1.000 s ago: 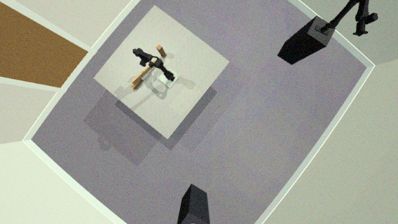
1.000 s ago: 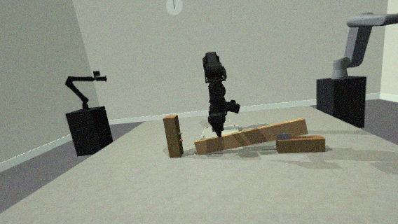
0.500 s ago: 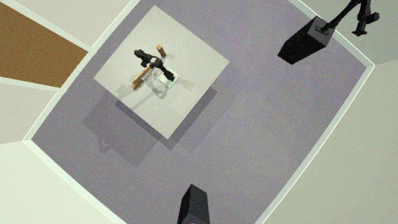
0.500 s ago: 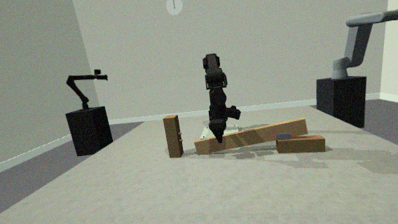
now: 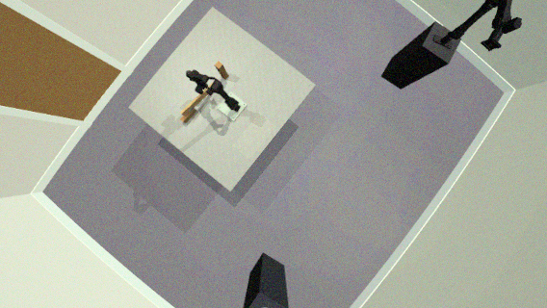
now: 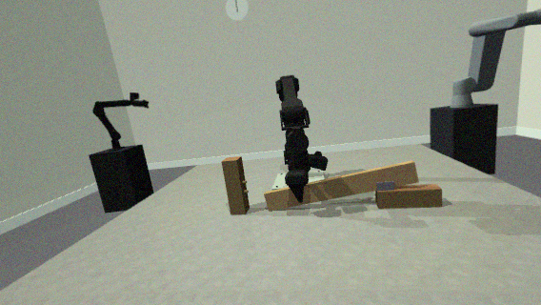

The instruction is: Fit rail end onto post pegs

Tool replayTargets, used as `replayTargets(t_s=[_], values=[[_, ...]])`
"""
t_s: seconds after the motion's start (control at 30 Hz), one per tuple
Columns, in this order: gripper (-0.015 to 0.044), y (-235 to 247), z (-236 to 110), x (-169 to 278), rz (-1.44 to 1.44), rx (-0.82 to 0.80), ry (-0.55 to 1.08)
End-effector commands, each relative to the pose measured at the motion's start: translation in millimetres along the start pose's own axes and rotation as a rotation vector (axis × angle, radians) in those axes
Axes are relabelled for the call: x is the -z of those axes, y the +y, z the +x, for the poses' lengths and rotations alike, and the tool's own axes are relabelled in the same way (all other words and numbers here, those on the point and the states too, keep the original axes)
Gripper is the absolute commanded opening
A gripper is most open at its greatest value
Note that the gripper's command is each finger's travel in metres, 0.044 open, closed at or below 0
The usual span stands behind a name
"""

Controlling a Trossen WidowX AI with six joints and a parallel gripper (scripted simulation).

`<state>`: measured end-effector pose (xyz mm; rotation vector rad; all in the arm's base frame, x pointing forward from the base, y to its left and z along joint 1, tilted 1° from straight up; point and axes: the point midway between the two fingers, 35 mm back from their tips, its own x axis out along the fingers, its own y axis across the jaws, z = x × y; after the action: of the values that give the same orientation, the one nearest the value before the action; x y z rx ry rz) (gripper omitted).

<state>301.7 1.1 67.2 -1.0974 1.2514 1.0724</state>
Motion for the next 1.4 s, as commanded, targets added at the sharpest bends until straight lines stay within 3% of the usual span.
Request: replayTargets(t_s=[0.0,0.13,0.63,0.87,1.37], values=[[0.0440,3.0,10.6,-0.1,-0.004,-0.013,-0.001],[0.0440,3.6,14.4,0.0,-0.004,-0.013,-0.001],[0.0046,3.6,14.4,0.0,-0.004,-0.013,-0.001],[0.0000,3.6,14.4,0.0,-0.004,-0.013,-0.001],[0.0000,3.6,12.5,0.5,-0.004,-0.013,-0.001]])
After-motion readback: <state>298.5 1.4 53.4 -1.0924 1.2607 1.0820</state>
